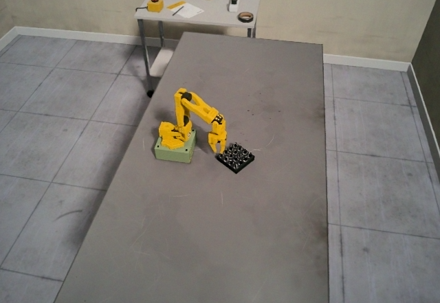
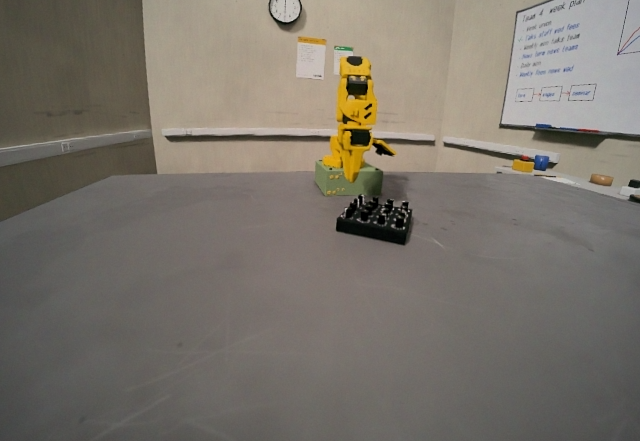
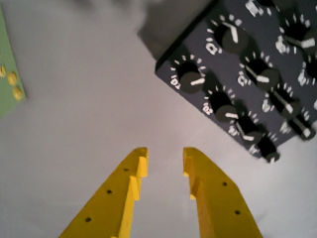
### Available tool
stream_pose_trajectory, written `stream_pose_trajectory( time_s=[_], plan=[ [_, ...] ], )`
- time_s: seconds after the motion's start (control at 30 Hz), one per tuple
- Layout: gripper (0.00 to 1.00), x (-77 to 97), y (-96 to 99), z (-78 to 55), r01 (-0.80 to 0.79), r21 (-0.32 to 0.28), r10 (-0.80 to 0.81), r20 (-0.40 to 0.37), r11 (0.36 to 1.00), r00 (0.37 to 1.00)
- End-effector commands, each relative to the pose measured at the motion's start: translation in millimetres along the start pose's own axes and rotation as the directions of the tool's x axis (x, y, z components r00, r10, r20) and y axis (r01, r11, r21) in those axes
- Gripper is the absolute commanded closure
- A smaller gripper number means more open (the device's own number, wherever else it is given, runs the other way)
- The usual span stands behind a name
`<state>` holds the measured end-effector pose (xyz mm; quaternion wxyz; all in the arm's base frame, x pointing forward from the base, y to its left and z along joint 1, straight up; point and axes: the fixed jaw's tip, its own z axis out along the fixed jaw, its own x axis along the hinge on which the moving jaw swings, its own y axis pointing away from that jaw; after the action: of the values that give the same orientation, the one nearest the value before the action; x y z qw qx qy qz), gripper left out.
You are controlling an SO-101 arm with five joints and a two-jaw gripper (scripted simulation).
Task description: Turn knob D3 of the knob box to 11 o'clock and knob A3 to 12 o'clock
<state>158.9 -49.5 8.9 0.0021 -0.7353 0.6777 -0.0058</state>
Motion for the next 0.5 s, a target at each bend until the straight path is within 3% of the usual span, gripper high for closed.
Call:
stream_pose_trajectory(
  time_s=[0.0, 0.23, 0.47],
  plan=[
    [0.91, -2.5, 2.7, -0.4, 0.101, -0.008, -0.101, 0.006, 0.995, 0.995],
    [0.91, -0.5, 2.1, -0.4, 0.375, -0.006, -0.375, 0.008, 0.927, 0.927],
    [0.91, 1.2, 1.0, -0.4, 0.606, -0.004, -0.606, 0.009, 0.795, 0.795]
  ],
)
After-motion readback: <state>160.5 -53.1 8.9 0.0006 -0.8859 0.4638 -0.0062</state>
